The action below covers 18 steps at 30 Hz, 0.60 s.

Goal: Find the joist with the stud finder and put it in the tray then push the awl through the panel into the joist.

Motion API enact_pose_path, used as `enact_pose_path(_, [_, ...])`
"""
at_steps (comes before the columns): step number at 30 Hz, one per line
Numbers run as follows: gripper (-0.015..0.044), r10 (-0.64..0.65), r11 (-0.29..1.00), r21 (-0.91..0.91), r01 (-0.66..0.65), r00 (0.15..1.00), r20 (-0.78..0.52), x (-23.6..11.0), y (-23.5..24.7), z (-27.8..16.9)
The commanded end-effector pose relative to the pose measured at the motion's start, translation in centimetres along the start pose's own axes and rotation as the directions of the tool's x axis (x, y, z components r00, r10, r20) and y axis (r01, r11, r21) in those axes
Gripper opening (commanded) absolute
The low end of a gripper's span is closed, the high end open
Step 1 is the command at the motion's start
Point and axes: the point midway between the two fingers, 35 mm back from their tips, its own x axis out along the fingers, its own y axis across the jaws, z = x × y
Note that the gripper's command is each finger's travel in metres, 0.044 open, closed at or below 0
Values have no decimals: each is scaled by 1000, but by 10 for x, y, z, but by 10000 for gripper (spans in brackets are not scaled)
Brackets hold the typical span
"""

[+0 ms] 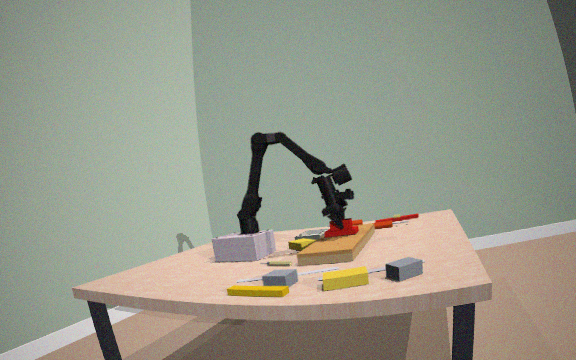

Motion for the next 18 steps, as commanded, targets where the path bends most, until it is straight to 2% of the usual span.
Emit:
enact_pose_path(1, [0, -3, 1000, 0, 3, 1000, -2, 0, -12, -1])
enact_pose_path(18, [0, -7, 1000, -1, 7, 1000, -2, 0, -55, -1])
